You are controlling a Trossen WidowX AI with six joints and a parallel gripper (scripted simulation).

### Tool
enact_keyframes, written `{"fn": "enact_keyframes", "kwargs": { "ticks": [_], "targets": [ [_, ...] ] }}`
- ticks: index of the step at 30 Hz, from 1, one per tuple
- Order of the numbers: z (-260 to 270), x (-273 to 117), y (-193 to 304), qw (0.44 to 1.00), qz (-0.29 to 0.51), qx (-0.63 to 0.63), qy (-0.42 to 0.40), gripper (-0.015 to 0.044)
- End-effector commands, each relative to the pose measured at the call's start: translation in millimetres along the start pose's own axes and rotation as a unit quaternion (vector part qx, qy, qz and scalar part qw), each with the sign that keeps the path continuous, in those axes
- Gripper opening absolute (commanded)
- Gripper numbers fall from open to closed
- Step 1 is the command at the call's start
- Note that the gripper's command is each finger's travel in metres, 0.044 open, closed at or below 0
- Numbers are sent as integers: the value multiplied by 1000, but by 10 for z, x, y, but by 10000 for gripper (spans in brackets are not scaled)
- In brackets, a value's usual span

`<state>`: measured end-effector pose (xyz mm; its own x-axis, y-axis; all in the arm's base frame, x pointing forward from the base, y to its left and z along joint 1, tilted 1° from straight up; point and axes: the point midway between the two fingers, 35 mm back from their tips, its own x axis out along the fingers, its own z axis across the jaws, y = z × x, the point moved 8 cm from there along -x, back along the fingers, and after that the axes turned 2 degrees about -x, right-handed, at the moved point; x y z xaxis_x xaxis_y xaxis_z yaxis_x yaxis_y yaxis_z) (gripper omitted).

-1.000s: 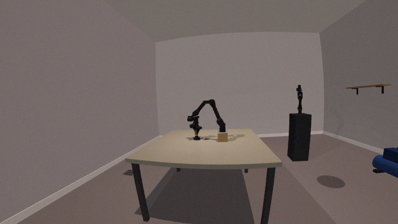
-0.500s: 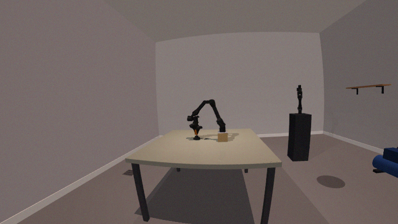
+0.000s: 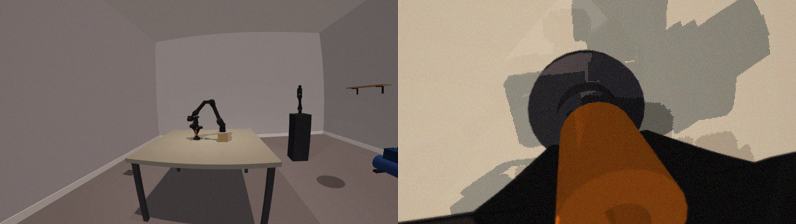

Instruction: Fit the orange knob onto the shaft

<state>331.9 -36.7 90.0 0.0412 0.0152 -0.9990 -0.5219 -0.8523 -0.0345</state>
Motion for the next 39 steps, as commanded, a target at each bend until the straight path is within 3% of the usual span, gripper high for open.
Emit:
{"fn": "enact_keyframes", "kwargs": {
  "ticks": [1,29,39],
  "targets": [
    [21,4,9,1000,-1,-3,0,0],
    [2,-34,-10,1000,-2,-3,0,0],
    [-14,-27,-6,994,-2,-107,0,0]
  ]
}}
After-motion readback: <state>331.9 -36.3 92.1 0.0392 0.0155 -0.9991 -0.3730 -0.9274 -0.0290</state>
